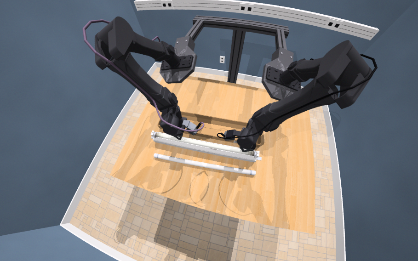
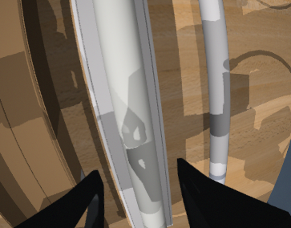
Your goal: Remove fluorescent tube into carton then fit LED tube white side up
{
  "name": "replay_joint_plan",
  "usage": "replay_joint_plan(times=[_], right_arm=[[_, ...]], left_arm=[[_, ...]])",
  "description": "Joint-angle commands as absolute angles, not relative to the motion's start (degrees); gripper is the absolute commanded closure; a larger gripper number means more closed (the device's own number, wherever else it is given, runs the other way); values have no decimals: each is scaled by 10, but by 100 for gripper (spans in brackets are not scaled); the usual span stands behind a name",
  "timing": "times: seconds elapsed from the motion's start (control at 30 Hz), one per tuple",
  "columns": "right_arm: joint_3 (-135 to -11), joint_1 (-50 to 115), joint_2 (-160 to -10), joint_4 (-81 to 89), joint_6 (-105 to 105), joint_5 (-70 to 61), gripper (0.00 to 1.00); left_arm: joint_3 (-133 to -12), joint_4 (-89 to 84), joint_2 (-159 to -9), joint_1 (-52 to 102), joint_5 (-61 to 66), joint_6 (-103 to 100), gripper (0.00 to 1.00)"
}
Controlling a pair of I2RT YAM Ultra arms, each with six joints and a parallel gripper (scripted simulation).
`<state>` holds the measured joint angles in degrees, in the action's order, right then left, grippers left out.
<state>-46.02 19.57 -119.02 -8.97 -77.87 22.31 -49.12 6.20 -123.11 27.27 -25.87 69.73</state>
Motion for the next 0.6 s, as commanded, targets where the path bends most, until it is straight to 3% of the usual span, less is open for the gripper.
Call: replay_joint_plan(times=[0.0, 0.57], right_arm=[[-478, 188, -1207, -103, -783, 219, 51], [-517, 170, -1295, -159, -809, 205, 51]], left_arm=[[-497, 69, -1240, 271, -251, 691, 51], [-540, 137, -1325, 241, -238, 732, 51]])
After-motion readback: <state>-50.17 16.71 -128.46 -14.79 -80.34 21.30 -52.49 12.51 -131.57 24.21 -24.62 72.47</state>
